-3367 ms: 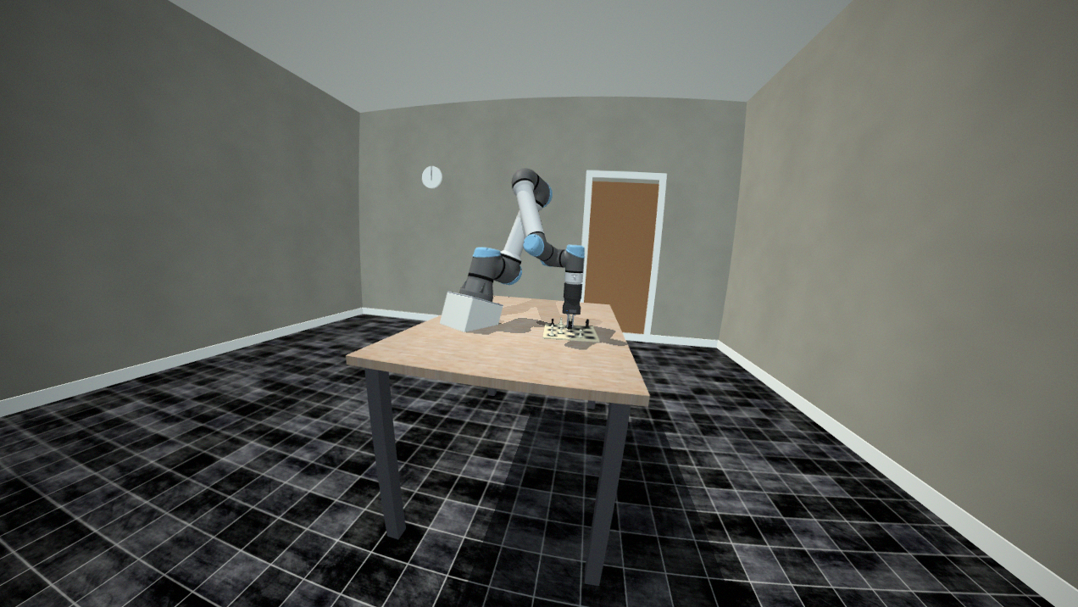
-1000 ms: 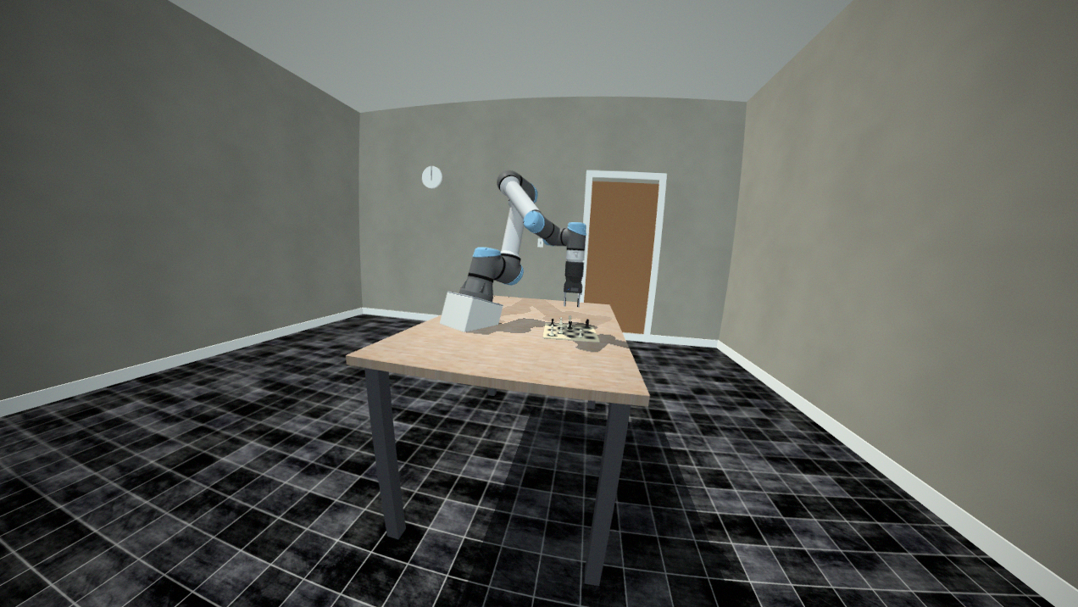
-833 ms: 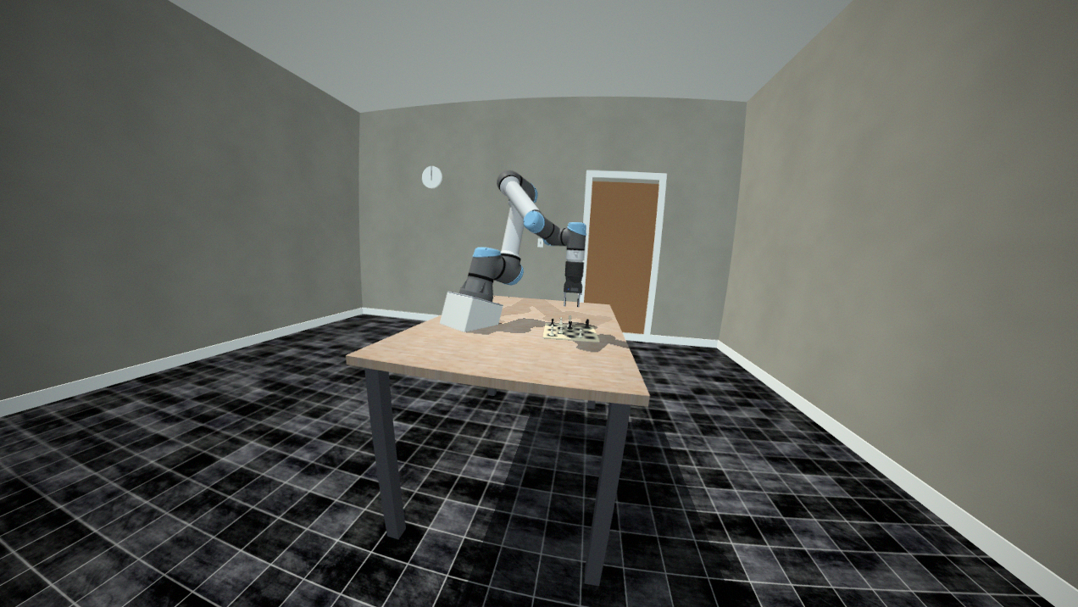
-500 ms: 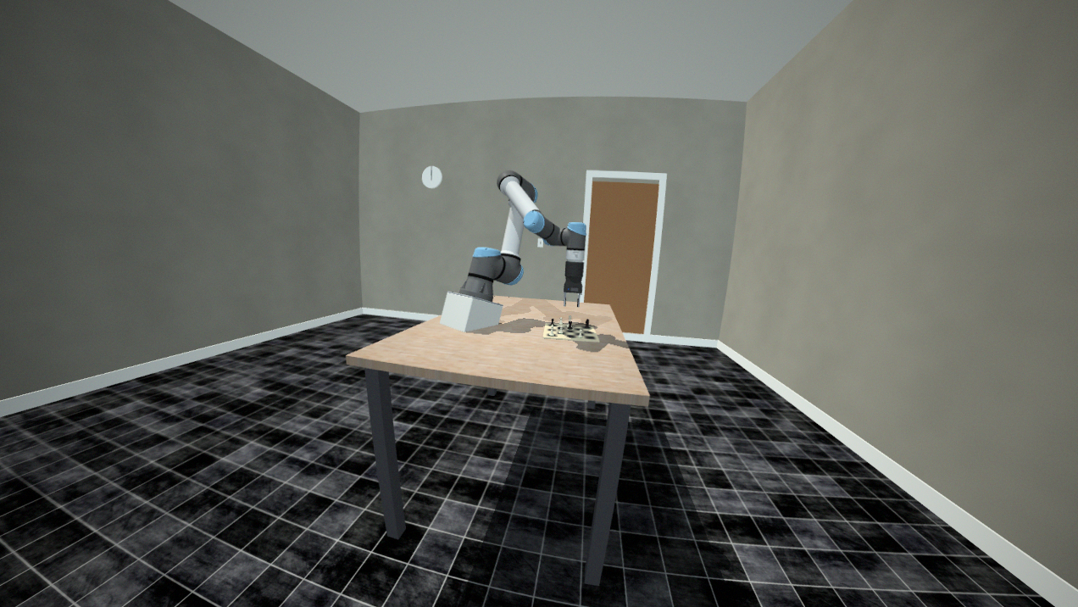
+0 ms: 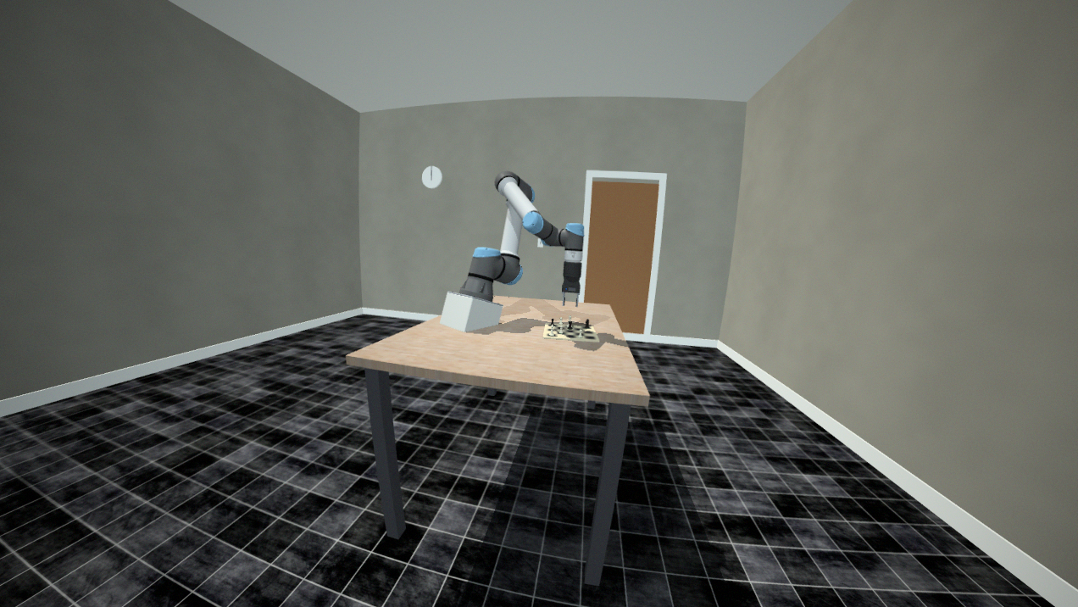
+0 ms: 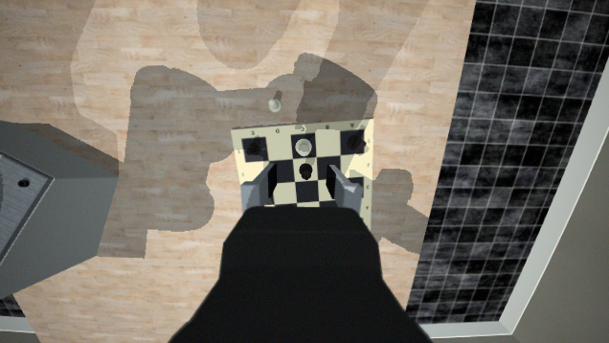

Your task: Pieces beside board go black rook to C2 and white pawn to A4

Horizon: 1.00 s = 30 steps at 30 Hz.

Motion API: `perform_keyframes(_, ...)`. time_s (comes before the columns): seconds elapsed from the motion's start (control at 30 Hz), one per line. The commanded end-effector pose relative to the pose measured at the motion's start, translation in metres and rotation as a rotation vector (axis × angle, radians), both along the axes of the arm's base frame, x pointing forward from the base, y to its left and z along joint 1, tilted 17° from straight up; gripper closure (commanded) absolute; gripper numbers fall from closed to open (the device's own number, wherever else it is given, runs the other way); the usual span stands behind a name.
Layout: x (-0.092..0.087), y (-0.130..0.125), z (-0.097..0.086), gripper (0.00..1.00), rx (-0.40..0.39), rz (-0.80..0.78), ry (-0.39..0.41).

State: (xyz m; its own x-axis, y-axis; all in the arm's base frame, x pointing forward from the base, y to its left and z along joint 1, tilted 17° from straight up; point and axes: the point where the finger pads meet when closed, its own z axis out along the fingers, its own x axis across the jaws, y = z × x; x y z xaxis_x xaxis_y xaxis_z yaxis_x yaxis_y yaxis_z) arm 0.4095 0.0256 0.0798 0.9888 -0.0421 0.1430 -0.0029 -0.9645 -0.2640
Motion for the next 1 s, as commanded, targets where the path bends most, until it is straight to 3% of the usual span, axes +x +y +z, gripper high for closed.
perform_keyframes(0.0,-0.009,0.024,0.003,0.0,0.016,-0.127,0.033)
perform_keyframes(0.4,-0.032,0.07,0.004,0.0,0.06,-0.407,0.109)
perform_keyframes(0.7,-0.039,0.08,0.004,0.0,0.071,-0.475,0.127)
perform_keyframes(0.73,-0.039,0.08,0.004,0.32,0.071,-0.475,0.127)
perform_keyframes(0.97,-0.039,0.08,0.004,0.32,0.071,-0.475,0.127)
